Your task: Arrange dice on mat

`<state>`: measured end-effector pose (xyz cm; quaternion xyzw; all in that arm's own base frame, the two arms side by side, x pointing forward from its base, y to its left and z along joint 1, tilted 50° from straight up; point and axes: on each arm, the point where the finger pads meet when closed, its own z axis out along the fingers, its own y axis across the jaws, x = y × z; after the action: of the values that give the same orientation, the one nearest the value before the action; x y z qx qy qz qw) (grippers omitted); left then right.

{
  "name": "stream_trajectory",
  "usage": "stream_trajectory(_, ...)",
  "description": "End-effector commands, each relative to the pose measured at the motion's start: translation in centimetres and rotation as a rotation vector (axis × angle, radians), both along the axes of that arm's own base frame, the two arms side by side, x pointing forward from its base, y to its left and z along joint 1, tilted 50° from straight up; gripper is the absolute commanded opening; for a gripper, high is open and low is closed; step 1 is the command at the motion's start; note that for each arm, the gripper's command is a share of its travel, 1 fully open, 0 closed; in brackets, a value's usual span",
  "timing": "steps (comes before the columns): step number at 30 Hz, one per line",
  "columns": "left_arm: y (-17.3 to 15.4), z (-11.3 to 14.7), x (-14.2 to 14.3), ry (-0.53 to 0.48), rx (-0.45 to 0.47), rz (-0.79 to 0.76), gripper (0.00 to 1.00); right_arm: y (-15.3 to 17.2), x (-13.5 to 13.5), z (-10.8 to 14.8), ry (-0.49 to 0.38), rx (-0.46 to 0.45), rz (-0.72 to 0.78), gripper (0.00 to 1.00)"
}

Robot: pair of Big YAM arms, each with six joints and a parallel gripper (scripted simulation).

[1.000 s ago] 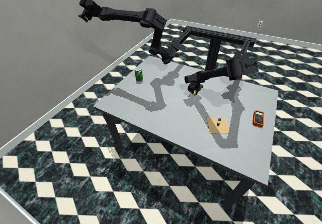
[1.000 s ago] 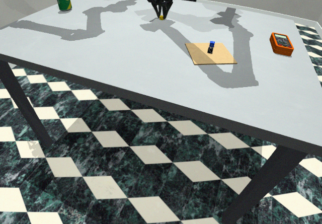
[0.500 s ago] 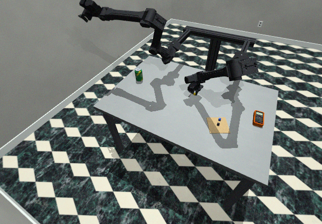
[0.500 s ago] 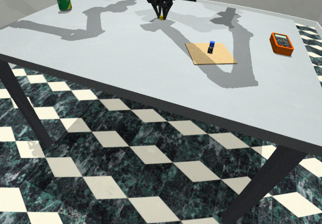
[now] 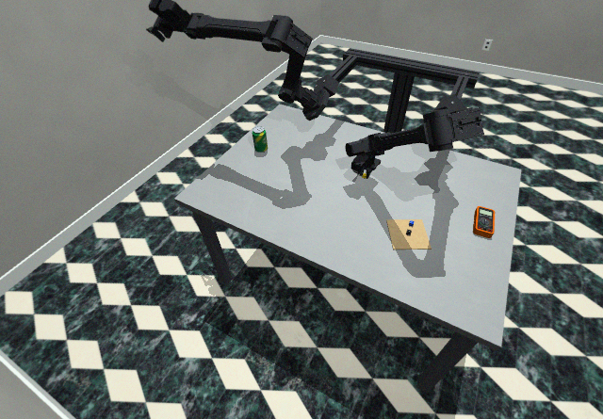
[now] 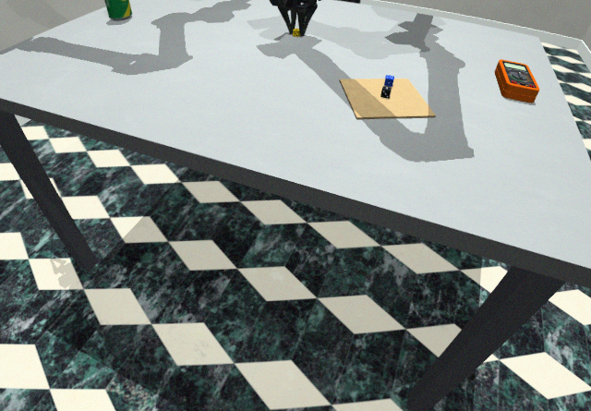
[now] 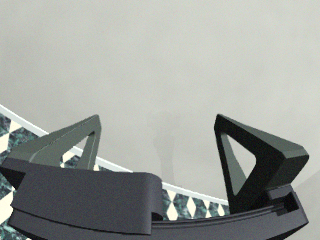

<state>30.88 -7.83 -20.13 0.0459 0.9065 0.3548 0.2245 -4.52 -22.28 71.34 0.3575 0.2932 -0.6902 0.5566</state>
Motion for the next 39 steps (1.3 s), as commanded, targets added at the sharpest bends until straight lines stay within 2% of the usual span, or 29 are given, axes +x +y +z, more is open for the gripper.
stream_trajectory(1, 0.55, -0.08, -0.06, 0.004, 0.006, 0.008, 0.3, 2.68, 0.12, 3.22, 0.007, -0.063, -0.008, 1.0)
stream_trajectory(10, 0.55, -0.08, -0.06, 0.004, 0.006, 0.008, 0.3, 2.68, 0.12, 3.22, 0.007, -0.063, -0.008, 1.0)
stream_trajectory(11, 0.55, -0.08, -0.06, 0.004, 0.006, 0.008, 0.11, 2.68, 0.12, 3.22, 0.007, -0.063, -0.008, 1.0)
stream_trajectory(39, 0.55, -0.08, -0.06, 0.004, 0.006, 0.008, 0.11, 2.68, 0.12, 3.22, 0.007, -0.063, -0.008, 1.0)
